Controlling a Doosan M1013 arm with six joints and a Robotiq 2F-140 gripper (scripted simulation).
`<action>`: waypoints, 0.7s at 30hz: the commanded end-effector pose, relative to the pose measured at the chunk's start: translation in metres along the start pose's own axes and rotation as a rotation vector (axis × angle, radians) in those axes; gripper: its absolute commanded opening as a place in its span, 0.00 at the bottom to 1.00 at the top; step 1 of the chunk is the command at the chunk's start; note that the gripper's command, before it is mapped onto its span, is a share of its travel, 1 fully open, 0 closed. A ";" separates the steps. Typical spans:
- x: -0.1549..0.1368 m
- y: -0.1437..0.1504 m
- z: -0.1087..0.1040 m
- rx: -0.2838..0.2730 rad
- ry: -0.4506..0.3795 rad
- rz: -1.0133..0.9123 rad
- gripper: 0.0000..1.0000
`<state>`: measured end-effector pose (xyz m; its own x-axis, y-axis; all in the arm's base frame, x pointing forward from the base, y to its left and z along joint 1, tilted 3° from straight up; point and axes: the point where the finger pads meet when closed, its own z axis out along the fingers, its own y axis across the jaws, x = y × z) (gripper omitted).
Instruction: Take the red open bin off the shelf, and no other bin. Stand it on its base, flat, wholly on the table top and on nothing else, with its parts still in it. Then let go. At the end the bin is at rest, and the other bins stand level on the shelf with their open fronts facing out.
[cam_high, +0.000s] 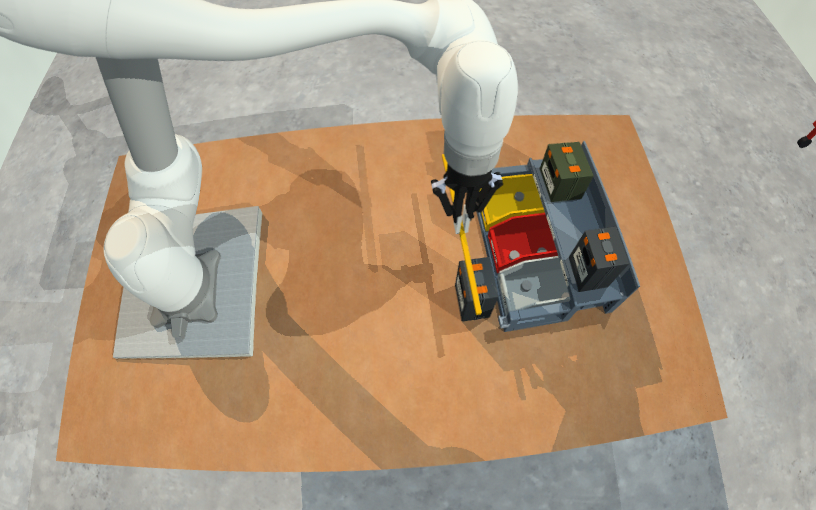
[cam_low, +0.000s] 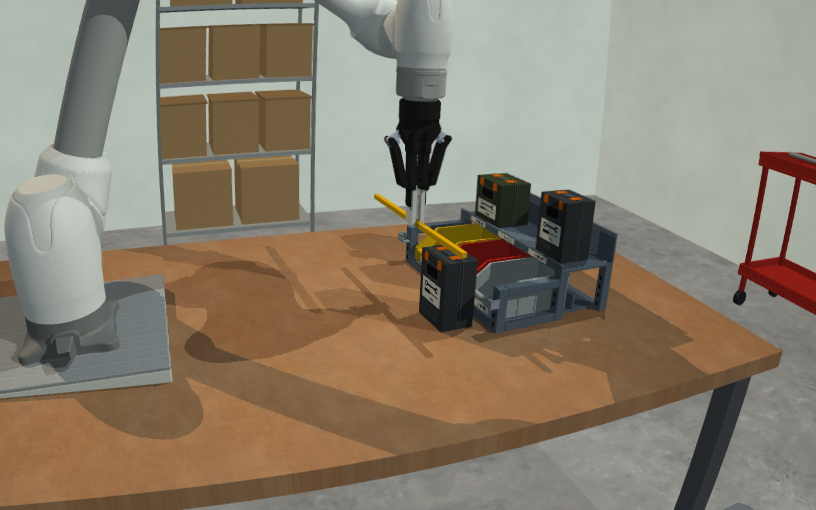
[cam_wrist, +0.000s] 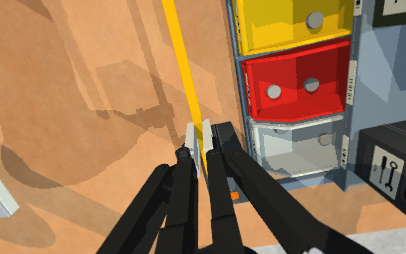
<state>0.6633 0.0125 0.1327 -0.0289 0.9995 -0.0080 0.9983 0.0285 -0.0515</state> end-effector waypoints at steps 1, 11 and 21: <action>0.000 -0.011 0.001 0.000 0.000 0.000 0.00; 0.000 -0.019 0.001 0.001 0.000 0.000 0.00; 0.000 -0.051 0.001 0.001 0.000 0.000 0.00</action>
<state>0.6140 0.0113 0.1330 -0.0295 0.9995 -0.0079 0.9981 0.0290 -0.0535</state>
